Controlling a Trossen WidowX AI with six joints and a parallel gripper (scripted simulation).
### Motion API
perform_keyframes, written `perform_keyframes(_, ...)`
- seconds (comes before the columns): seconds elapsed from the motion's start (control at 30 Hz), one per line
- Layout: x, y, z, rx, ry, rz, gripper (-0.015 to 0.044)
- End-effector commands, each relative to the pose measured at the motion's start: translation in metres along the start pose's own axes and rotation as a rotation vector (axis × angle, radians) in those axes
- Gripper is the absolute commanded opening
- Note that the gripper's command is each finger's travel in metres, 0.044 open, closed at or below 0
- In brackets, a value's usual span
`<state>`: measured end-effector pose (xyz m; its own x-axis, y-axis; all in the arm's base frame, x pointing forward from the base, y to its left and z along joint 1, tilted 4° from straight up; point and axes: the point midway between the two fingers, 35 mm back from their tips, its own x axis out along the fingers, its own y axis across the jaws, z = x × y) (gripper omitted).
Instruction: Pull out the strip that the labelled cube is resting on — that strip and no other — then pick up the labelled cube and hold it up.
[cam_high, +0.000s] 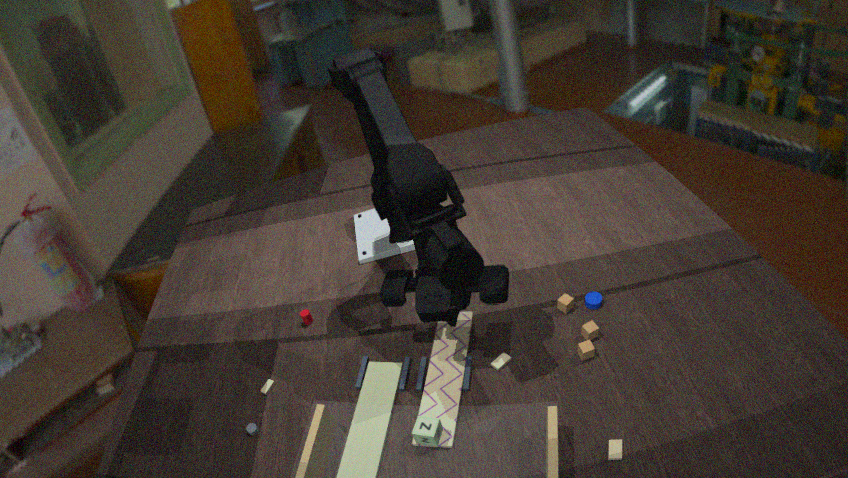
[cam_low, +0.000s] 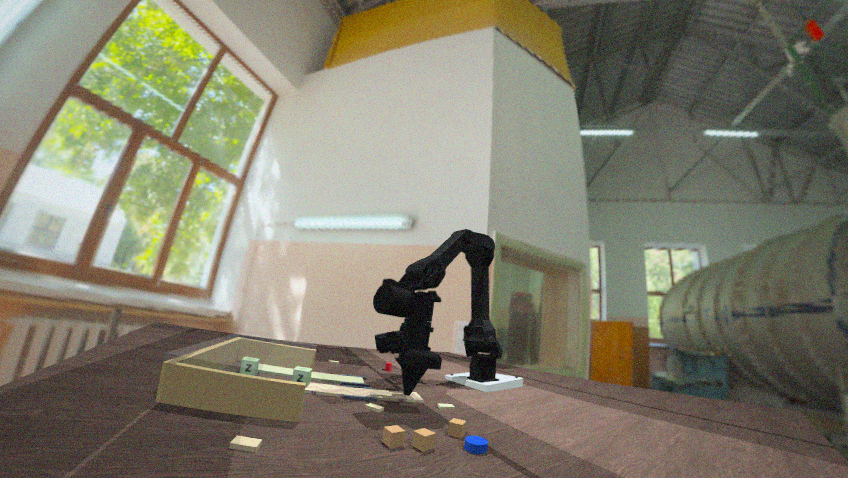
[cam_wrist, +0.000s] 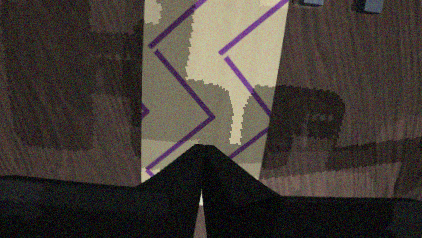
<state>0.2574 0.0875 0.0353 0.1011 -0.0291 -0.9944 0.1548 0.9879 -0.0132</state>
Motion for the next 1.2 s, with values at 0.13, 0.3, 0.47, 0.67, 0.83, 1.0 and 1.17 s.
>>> perform_keyframes(0.13,0.006,-0.003,-0.02,0.001,0.028,-0.012,0.0)
perform_keyframes(0.3,0.006,-0.003,-0.028,0.001,0.029,-0.012,0.0)
perform_keyframes(0.47,0.005,-0.004,-0.035,0.001,0.03,-0.012,0.0)
perform_keyframes(0.67,0.005,-0.004,-0.044,0.001,0.03,-0.012,0.0)
perform_keyframes(0.83,0.005,-0.004,-0.051,0.001,0.031,-0.012,0.0)
perform_keyframes(1.0,0.005,-0.004,-0.059,0.001,0.032,-0.012,0.0)
perform_keyframes(1.17,0.005,-0.004,-0.066,0.001,0.032,-0.012,0.0)
